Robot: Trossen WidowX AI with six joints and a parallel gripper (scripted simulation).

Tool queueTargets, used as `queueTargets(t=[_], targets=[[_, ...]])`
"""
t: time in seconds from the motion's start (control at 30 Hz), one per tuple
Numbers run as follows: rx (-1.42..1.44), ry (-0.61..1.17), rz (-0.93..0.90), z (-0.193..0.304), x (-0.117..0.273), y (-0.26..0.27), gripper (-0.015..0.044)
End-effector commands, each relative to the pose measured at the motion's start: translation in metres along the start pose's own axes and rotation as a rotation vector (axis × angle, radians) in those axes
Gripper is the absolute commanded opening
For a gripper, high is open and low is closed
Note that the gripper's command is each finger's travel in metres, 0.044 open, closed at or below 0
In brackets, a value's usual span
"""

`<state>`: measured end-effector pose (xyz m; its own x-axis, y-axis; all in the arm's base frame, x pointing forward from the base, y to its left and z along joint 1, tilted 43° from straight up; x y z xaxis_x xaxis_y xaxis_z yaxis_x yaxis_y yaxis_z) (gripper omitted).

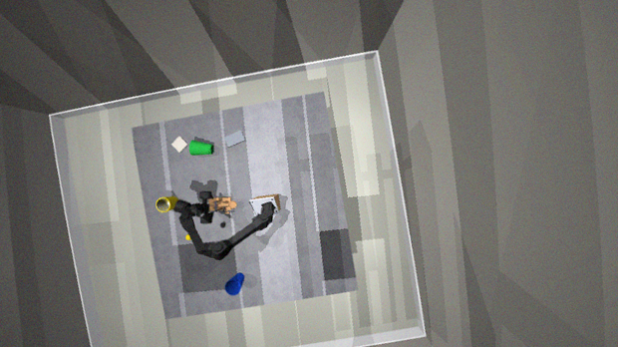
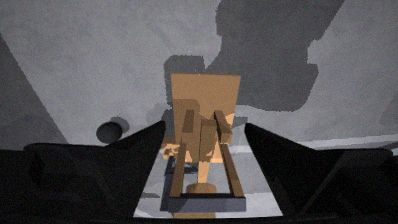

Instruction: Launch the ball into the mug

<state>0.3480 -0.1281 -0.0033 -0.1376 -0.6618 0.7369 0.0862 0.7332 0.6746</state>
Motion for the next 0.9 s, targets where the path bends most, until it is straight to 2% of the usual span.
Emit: queueTargets(t=[0.0,0.1,0.17,0.43,0.6,0.87], targets=[[0.008,-0.028,0.017,-0.002,0.056,-0.002,0.044],[0.007,-0.028,0.015,0.001,0.08,-0.001,0.044],[-0.002,-0.041,0.015,0.0,0.07,-0.005,0.044],[0.004,-0.031,0.011,0.003,0.075,0.0,0.044],[0.004,-0.031,0.009,0.002,0.031,0.0,0.044],[0.004,-0.031,0.009,0.001,0.025,0.0,0.044]])
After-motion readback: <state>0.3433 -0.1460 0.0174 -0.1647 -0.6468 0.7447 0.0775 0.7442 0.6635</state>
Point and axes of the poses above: the point midway between the two fingers, 35 mm back from their tips, its own x axis back along the fingers, its own y axis across the jaws, z = x × y, the point moved 5 cm from there along x, back along the fingers, and after that the axes turned 10 degrees about x, right-handed, at the moved point
